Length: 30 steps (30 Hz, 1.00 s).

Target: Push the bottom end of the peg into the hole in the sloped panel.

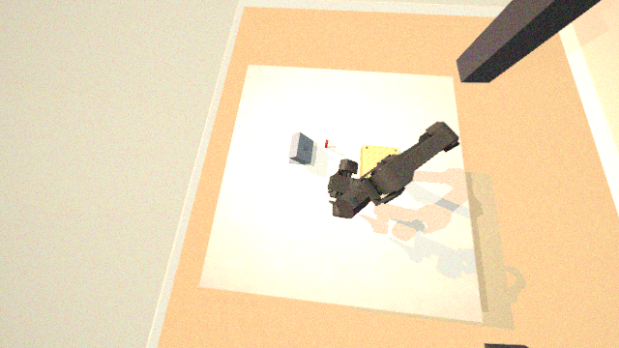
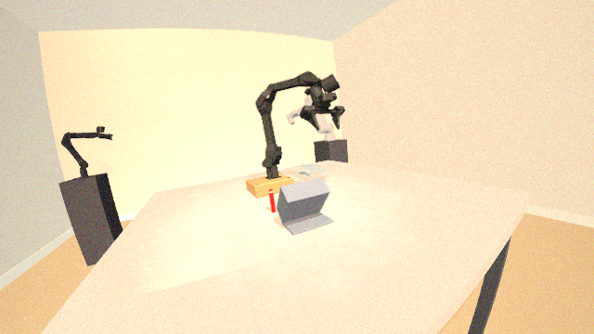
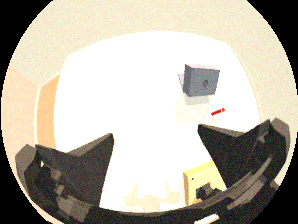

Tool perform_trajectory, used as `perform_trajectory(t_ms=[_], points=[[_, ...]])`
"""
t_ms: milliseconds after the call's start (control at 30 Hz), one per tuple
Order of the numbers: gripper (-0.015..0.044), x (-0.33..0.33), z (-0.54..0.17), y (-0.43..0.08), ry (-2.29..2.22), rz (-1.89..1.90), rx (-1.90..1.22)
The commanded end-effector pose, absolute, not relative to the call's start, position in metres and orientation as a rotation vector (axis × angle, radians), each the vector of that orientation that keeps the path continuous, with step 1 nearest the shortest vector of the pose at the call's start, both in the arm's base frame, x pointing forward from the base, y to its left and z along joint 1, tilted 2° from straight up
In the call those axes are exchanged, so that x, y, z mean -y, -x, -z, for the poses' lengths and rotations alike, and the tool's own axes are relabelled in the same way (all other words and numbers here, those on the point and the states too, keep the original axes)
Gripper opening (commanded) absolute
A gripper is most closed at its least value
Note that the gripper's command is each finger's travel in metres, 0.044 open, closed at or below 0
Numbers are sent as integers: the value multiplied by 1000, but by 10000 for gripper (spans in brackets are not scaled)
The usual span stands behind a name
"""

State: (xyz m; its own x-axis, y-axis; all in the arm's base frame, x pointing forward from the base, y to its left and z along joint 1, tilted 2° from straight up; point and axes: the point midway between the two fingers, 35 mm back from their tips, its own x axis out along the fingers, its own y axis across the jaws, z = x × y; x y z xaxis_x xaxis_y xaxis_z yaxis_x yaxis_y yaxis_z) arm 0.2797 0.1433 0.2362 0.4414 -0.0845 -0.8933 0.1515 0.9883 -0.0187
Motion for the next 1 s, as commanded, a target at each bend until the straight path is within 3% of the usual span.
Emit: perform_trajectory(t_ms=[0, 967], points=[[440, -135, -225, -286, -137, 218, -1129], [440, -44, -174, -326, -835, 856, -1093]])
